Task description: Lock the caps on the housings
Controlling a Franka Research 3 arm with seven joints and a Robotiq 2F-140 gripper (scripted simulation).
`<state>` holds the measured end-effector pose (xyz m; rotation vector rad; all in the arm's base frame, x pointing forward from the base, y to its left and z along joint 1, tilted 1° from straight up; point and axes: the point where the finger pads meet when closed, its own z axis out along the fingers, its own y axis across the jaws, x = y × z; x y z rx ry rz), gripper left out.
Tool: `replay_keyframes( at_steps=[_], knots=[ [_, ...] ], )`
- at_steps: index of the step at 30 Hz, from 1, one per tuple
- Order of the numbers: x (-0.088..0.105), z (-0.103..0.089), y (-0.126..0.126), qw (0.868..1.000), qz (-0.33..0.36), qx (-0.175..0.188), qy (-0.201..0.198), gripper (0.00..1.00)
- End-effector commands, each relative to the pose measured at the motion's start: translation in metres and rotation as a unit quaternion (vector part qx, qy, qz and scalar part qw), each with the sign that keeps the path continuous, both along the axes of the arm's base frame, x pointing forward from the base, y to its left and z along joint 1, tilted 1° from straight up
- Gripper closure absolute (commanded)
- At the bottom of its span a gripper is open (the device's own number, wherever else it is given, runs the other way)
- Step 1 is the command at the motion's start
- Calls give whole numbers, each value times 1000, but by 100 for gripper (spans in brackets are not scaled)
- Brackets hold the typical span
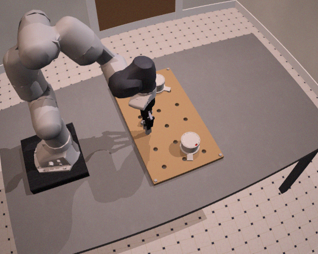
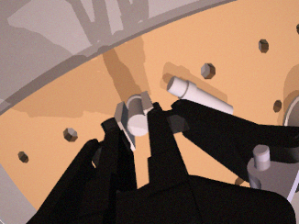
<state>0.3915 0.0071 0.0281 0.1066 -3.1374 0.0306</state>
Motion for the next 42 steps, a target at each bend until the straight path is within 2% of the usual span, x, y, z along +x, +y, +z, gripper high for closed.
replay_keyframes(
  at_steps=[1, 27, 28, 42],
  knots=[
    [3, 0, -1, 1000, 4, 0, -4, 90],
    [3, 0, -1, 1000, 4, 0, -4, 90],
    [3, 0, -1, 1000, 4, 0, -4, 64],
    [3, 0, -1, 1000, 4, 0, -4, 64]
  ],
)
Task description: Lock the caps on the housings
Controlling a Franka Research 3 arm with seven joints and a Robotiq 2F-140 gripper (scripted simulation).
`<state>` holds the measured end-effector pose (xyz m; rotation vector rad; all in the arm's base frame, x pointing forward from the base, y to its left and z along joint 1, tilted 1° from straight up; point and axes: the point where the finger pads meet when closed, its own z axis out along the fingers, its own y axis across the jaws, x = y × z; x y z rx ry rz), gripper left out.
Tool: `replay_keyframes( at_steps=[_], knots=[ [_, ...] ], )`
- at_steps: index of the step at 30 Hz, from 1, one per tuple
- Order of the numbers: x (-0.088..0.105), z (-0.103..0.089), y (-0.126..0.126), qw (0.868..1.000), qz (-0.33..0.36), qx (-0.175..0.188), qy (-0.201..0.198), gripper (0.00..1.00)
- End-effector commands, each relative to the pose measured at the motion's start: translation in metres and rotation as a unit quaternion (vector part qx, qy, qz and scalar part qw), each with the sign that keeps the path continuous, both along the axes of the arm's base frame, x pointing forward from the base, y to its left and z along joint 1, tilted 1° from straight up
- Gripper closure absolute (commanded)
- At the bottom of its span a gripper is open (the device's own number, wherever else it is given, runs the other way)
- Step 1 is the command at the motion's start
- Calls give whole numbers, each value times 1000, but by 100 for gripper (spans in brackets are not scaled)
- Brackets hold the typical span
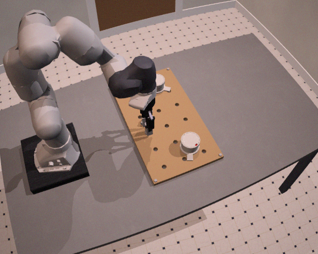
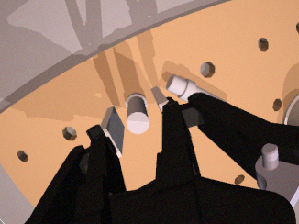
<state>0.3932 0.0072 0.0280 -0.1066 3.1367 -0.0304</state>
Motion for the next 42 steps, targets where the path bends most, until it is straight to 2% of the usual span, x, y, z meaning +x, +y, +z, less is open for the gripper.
replay_keyframes(
  at_steps=[1, 28, 42],
  knots=[
    [1, 0, -1, 1000, 4, 0, -1, 64],
    [1, 0, -1, 1000, 4, 0, -1, 64],
    [1, 8, -1, 1000, 4, 0, -1, 64]
  ],
)
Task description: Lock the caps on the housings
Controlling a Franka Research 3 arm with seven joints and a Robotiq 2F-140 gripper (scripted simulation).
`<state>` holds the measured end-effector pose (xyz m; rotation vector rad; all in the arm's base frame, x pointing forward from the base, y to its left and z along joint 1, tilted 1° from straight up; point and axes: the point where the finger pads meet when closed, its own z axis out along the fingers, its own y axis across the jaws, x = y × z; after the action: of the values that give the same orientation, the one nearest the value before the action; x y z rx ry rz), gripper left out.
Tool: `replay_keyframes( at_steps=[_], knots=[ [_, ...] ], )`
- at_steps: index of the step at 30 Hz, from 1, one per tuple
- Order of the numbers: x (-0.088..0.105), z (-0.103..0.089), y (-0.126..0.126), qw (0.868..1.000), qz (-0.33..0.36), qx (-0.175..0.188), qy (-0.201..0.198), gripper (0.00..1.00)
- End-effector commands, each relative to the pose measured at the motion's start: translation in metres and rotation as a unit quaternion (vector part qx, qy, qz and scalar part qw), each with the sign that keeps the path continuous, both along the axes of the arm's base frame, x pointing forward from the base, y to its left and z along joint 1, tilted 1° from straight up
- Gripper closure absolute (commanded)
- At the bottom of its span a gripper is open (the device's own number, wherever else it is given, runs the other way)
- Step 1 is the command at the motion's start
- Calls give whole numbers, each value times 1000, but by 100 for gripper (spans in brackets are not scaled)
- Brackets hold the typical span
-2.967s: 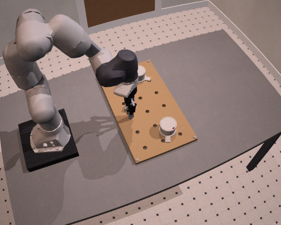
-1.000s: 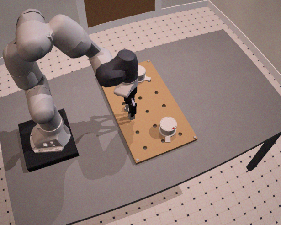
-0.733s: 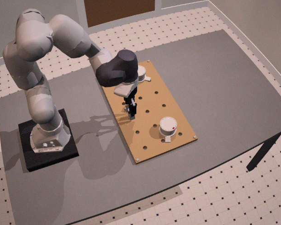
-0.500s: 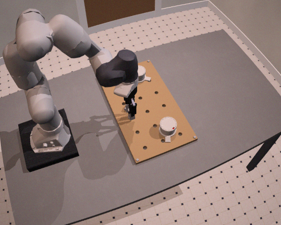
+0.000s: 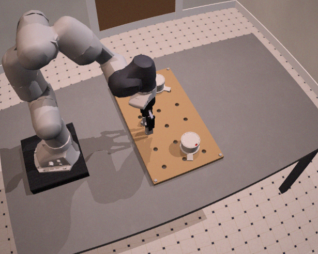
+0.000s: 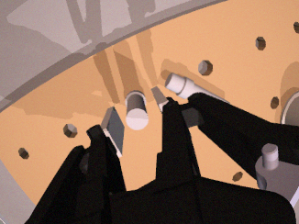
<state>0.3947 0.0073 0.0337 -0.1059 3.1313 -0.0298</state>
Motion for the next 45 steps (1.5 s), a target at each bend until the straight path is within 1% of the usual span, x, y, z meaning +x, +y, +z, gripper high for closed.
replay_keyframes(
  at_steps=[1, 12, 14, 29, 31, 45],
  knots=[
    [-1, 4, -1, 1000, 4, -1, 2, 64],
    [-1, 21, -1, 1000, 4, -1, 2, 64],
    [-1, 21, -1, 1000, 4, -1, 2, 64],
    [-1, 53, 0, 1000, 4, -1, 2, 64],
    [-1, 53, 0, 1000, 4, -1, 2, 64],
    [-1, 77, 1, 1000, 4, -1, 2, 64]
  ],
)
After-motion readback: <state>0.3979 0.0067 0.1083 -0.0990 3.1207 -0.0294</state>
